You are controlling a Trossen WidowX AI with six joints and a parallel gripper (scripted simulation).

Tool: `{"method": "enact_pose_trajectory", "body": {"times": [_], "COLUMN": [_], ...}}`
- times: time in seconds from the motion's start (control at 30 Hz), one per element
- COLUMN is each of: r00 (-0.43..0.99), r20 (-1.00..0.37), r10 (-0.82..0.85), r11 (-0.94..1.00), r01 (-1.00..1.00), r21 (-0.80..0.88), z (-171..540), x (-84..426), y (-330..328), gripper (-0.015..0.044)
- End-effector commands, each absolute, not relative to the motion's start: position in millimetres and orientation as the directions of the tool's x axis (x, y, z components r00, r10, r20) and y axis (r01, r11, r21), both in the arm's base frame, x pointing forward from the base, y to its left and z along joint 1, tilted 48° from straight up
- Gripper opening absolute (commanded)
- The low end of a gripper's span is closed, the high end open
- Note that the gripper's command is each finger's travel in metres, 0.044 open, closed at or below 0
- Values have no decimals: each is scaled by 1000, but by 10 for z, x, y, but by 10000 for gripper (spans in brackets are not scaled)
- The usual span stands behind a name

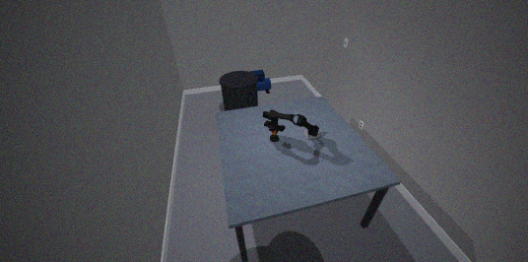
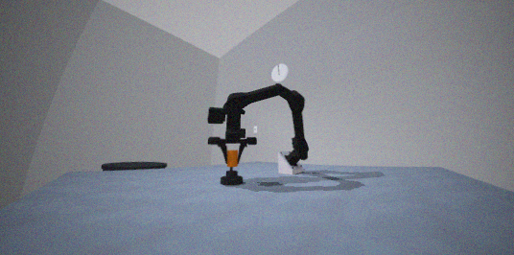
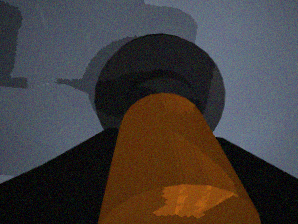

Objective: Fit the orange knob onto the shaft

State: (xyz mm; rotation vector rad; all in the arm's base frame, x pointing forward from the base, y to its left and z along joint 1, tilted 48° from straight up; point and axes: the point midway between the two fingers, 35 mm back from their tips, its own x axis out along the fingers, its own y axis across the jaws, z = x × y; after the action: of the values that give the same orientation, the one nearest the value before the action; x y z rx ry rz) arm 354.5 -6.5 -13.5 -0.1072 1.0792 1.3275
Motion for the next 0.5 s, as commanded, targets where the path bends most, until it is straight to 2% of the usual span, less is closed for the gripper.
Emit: {"method": "enact_pose_trajectory", "body": {"times": [0.0,0.47], "r00": [-136,-136], "r20": [-681,-681], "r10": [720,720], "r11": [311,311], "r01": [-813,-814], "r21": [492,492], "z": [-139,-109], "x": [3546,3586], "y": [-85,-97], "gripper": [0,0]}}
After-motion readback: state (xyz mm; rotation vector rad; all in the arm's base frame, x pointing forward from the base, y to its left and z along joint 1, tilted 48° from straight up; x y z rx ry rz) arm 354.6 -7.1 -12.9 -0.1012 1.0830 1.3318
